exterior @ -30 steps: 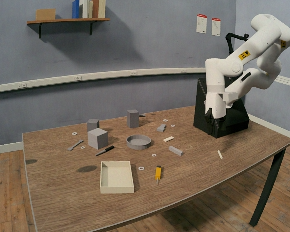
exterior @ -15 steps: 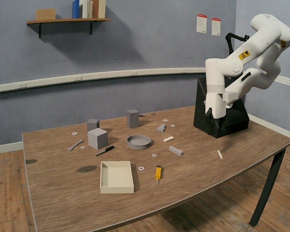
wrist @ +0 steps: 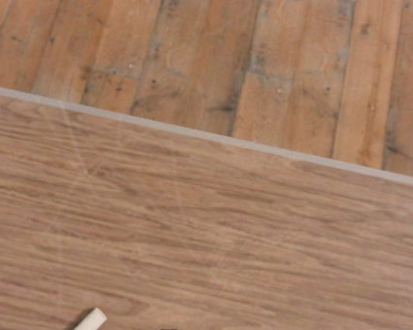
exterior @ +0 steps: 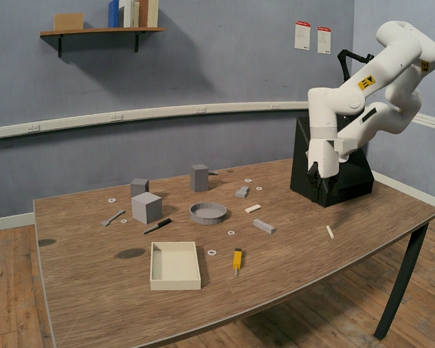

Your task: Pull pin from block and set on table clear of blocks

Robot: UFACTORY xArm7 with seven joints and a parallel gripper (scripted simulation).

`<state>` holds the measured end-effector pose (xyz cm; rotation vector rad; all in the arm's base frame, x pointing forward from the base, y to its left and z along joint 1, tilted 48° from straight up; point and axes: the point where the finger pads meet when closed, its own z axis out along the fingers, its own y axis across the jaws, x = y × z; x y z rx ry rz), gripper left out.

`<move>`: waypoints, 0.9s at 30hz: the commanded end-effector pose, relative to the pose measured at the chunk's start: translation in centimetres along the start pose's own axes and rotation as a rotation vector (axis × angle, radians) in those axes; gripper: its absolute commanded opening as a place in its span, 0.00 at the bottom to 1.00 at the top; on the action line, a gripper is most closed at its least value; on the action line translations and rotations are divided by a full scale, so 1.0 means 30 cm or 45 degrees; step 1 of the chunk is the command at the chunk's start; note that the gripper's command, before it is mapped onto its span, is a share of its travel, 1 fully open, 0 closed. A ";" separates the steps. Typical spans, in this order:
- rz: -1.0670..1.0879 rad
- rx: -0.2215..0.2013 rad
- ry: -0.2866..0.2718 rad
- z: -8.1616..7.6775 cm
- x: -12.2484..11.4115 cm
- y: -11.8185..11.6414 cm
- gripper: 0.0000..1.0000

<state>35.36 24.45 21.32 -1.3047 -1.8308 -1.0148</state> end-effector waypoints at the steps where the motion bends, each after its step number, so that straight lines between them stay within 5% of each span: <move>1: 0.000 -0.005 0.000 -0.005 0.000 0.005 1.00; 12: 0.000 -0.005 0.000 -0.005 0.000 0.005 1.00; 13: 0.000 -0.005 0.000 -0.005 0.000 0.005 0.47; 27: 0.000 -0.005 0.000 -0.005 0.000 0.005 0.47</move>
